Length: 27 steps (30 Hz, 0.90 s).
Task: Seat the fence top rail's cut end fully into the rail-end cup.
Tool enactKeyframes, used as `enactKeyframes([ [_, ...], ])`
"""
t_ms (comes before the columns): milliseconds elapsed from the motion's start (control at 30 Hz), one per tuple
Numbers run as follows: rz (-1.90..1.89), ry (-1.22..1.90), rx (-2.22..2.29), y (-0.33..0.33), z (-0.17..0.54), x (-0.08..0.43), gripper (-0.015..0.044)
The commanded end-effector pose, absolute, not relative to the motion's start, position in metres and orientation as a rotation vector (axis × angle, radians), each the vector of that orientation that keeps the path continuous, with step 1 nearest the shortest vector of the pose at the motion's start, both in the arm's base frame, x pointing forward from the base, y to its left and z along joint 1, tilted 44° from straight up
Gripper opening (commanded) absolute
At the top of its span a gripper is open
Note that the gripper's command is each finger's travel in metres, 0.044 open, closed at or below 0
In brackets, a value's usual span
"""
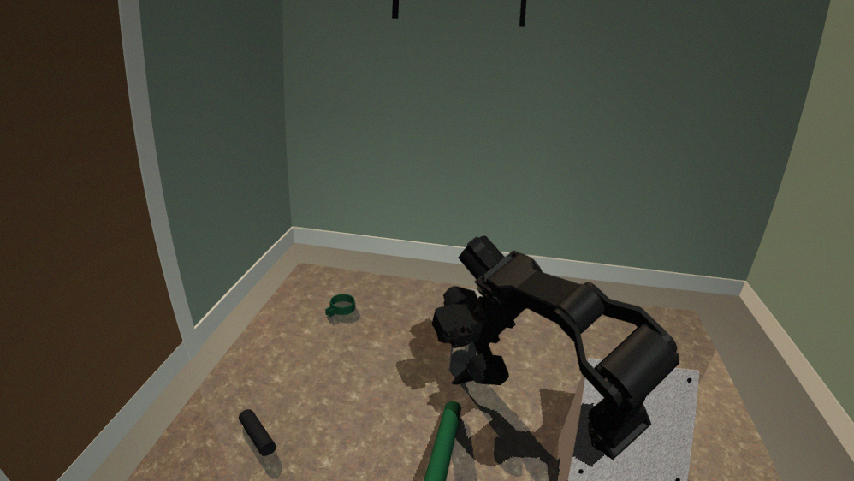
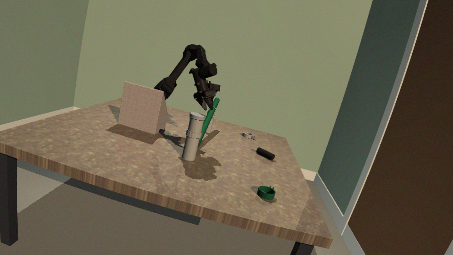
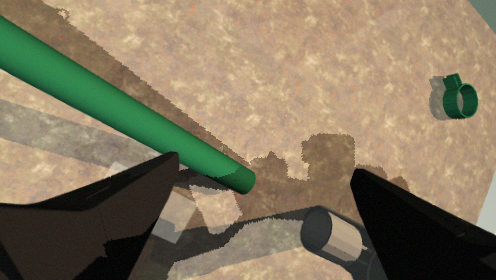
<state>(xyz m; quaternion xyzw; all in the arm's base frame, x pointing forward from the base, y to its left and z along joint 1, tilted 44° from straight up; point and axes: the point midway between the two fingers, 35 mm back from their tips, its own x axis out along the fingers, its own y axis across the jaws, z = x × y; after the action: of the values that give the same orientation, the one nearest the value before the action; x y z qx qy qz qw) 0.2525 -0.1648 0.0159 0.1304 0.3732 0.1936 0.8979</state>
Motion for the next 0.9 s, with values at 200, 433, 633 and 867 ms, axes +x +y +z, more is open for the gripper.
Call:
enactKeyframes([
  [200, 0.141, 0.898, 0.823, -0.144, 0.066, 0.237, 0.0440],
  [433, 0.141, 0.898, 0.823, -0.144, 0.066, 0.237, 0.0440],
  [633, 0.340, 0.926, 0.535, -0.133, 0.060, 0.248, 0.0440],
  [867, 0.802, 0.867, -0.063, -0.106, 0.046, 0.268, 0.0440],
])
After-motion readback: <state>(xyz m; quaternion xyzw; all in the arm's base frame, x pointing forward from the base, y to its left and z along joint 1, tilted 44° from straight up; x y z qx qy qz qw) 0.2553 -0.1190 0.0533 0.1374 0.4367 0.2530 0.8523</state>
